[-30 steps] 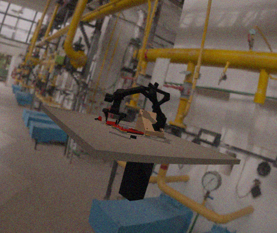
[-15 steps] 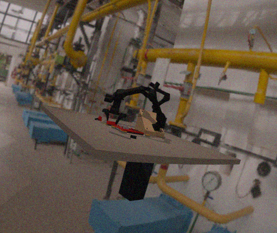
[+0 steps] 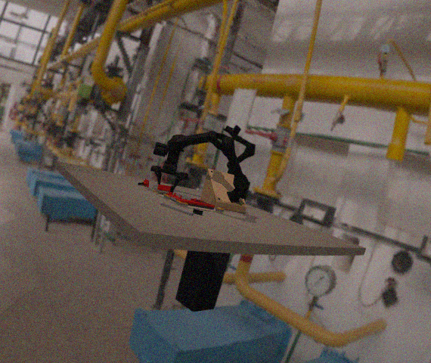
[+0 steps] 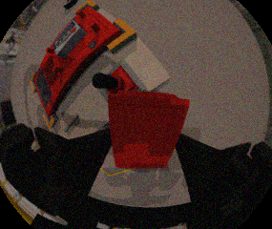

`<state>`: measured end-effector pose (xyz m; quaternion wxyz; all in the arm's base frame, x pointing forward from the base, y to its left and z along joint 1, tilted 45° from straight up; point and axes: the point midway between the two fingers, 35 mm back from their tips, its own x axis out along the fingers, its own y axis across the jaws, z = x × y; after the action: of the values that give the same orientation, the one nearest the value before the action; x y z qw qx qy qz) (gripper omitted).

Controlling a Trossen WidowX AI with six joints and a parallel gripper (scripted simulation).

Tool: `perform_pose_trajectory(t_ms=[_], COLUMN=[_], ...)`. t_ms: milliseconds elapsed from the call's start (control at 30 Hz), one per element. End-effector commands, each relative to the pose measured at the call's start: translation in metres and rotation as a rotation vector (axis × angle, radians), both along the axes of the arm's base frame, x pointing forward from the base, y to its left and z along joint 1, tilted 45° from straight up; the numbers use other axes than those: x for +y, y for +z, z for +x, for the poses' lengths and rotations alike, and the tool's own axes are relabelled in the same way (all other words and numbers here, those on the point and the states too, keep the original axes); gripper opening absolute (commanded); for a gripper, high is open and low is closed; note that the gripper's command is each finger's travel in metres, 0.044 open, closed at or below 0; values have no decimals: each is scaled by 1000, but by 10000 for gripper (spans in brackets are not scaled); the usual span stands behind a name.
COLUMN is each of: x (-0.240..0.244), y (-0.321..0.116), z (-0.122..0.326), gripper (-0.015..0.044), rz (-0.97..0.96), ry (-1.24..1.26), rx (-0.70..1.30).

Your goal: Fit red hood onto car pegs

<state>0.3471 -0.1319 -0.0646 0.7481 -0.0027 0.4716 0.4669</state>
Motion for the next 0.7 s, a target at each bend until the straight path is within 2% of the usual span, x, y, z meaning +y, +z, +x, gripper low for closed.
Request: perform_pose_trajectory(t_ms=[0,667], x=[-15,-54], y=[13,53], z=[0,-8], gripper=[0,0], rz=[-11,-12], ry=[-6,-6], rx=[-13,-11])
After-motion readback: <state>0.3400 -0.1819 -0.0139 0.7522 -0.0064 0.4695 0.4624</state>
